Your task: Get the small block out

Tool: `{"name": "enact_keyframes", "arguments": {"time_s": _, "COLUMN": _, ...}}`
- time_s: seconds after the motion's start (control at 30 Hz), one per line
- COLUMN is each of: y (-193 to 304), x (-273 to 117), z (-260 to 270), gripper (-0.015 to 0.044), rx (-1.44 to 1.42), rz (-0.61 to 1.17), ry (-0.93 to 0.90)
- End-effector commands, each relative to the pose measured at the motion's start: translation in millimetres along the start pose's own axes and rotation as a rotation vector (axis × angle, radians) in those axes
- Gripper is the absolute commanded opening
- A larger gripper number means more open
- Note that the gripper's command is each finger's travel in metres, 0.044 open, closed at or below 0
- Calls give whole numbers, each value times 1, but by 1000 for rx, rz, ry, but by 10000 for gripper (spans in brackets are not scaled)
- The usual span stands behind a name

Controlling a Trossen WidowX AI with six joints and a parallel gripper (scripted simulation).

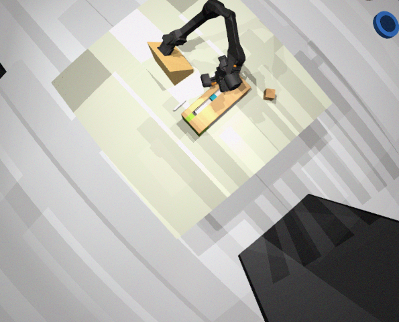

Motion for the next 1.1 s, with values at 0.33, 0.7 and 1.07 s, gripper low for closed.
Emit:
{"name": "enact_keyframes", "arguments": {"time_s": 0.33, "y": 27, "x": 2, "z": 6, "gripper": 400, "rx": -1461, "rz": 28, "ry": 183}}
{"name": "enact_keyframes", "arguments": {"time_s": 0.7, "y": 34, "x": 2, "z": 7, "gripper": 400, "rx": -2044, "rz": 107, "ry": 239}}
{"name": "enact_keyframes", "arguments": {"time_s": 1.07, "y": 34, "x": 2, "z": 7, "gripper": 400, "rx": -2057, "rz": 109, "ry": 240}}
Point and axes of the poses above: the point midway between the two fingers, 35 mm back from their tips, its own x axis out along the fingers, its own z axis across the jaws, y = z × x, the point moved 10 cm from there along -x, back along the fingers, and after that the axes turned 2 degrees about x, right-handed, at the moved point
